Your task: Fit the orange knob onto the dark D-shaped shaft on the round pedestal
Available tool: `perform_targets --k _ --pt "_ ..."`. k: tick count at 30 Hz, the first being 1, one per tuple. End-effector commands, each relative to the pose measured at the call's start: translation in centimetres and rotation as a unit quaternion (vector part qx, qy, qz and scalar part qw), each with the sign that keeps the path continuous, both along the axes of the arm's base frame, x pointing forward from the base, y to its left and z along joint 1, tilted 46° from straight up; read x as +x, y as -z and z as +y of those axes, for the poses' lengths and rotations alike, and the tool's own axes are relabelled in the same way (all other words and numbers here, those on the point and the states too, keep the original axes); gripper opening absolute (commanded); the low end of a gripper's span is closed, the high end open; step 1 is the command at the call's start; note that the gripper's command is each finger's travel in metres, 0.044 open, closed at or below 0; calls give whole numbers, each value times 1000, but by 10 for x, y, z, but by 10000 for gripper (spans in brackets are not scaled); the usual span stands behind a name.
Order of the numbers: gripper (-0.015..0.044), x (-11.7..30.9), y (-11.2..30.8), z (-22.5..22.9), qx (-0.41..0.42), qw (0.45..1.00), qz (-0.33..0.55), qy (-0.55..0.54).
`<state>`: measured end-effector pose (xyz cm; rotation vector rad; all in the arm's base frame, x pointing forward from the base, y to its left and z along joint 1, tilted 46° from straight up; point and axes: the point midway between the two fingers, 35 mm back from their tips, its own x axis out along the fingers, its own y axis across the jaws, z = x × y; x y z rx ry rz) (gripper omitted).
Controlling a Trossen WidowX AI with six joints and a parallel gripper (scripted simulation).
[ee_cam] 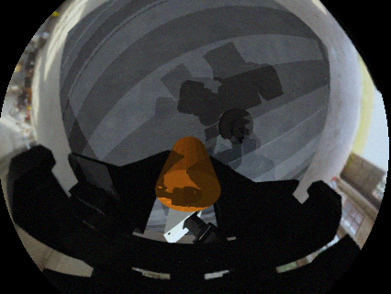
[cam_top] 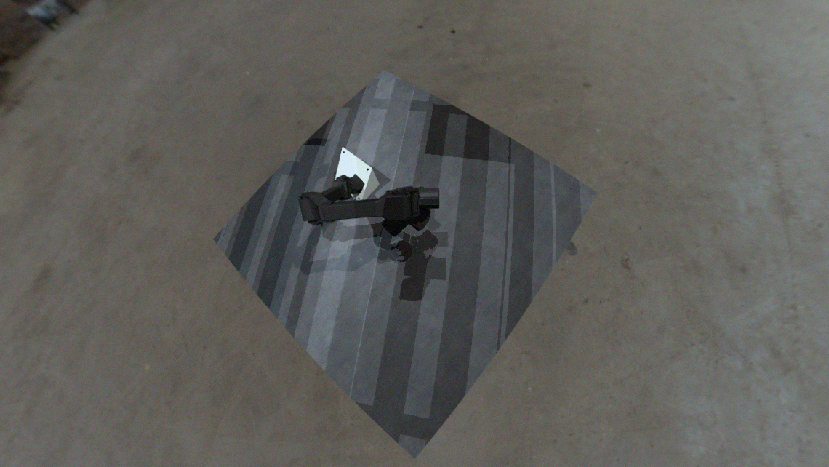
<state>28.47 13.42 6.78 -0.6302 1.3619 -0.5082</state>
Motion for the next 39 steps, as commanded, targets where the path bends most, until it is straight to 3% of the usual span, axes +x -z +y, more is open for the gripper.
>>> perform_targets --k 1,39 --pt "0 6 -7 -7 0 1000 -3 -3" --pt "0 42 -51 -91 -19 1000 -8 3"
